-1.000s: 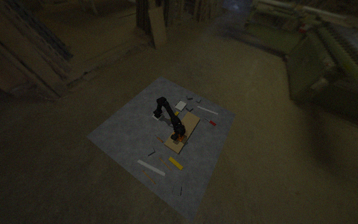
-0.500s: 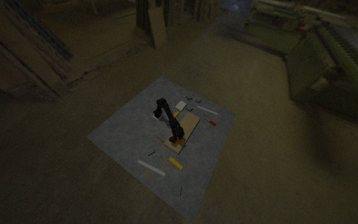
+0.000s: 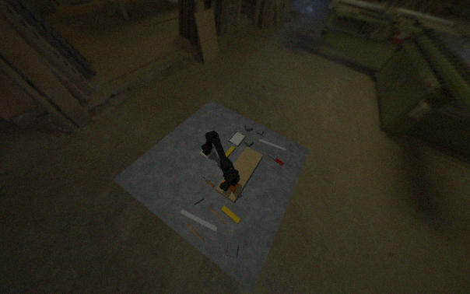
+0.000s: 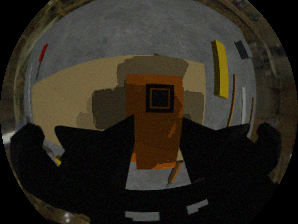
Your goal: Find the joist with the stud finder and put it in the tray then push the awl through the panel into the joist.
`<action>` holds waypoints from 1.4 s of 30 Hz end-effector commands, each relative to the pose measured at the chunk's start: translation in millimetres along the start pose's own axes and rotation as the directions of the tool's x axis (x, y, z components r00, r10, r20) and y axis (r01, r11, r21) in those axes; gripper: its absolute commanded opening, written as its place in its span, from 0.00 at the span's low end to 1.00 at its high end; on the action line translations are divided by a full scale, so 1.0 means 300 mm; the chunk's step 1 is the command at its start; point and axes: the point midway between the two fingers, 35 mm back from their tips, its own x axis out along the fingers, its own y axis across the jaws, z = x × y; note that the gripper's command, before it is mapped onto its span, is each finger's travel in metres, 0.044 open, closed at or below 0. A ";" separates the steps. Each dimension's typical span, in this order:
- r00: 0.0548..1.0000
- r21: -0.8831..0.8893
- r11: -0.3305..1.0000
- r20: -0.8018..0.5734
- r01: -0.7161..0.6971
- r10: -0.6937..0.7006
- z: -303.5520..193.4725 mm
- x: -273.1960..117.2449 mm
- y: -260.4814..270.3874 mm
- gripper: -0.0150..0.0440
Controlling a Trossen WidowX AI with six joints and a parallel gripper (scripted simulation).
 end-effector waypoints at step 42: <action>1.000 0.001 1.000 -0.001 0.008 -0.008 0.079 -0.246 -0.102 0.25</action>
